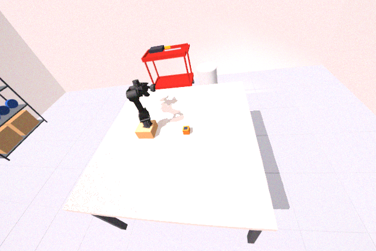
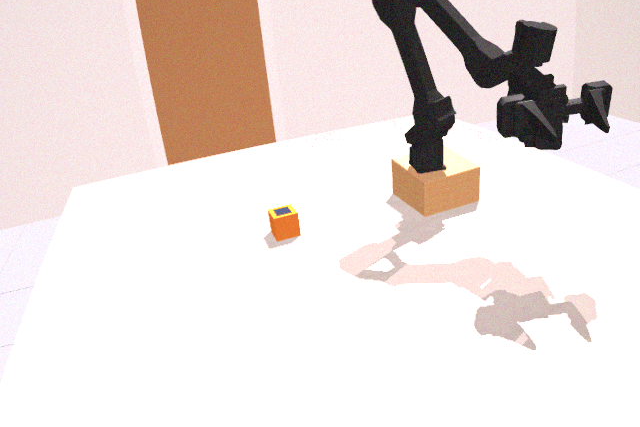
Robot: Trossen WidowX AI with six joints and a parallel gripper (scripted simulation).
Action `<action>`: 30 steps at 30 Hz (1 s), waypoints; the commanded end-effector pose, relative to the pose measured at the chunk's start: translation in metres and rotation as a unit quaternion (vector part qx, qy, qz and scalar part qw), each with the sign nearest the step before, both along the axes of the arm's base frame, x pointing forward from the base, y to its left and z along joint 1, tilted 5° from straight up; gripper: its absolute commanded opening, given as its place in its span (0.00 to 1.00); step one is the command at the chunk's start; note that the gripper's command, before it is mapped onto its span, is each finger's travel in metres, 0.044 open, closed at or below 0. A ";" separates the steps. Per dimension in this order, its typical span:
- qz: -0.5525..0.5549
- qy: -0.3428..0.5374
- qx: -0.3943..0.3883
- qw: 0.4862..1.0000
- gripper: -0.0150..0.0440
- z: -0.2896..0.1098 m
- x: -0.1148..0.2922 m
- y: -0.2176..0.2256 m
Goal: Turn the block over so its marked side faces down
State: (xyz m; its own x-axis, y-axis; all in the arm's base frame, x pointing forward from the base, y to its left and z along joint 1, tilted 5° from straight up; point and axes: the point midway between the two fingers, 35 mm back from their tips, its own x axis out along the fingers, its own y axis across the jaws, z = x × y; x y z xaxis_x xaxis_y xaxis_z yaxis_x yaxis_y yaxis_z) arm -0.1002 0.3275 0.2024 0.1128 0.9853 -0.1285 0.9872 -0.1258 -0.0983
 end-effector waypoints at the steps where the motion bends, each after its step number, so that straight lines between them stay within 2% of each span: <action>1: -0.003 0.004 -0.002 1.000 0.98 -0.001 0.002 0.001; 5: -0.075 0.094 -0.031 0.992 1.00 -0.012 0.044 0.023; 9: -0.172 0.210 -0.055 0.961 1.00 -0.027 0.101 0.039; 13: -0.274 0.318 -0.059 0.906 1.00 -0.042 0.163 0.041; 17: -0.376 0.420 -0.046 0.825 1.00 -0.056 0.225 0.028; 20: -0.449 0.491 -0.024 0.746 1.00 -0.066 0.269 0.010; 23: -0.524 0.560 0.015 0.641 1.00 -0.077 0.311 -0.015; 30: -0.652 0.666 0.145 0.332 1.00 -0.098 0.388 -0.097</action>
State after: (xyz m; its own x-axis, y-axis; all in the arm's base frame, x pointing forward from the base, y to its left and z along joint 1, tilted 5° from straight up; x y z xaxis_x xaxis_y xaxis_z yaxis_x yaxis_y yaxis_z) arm 0.2527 0.2723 0.1104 0.5510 0.3102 -0.7747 -0.6304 -0.4536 -0.6300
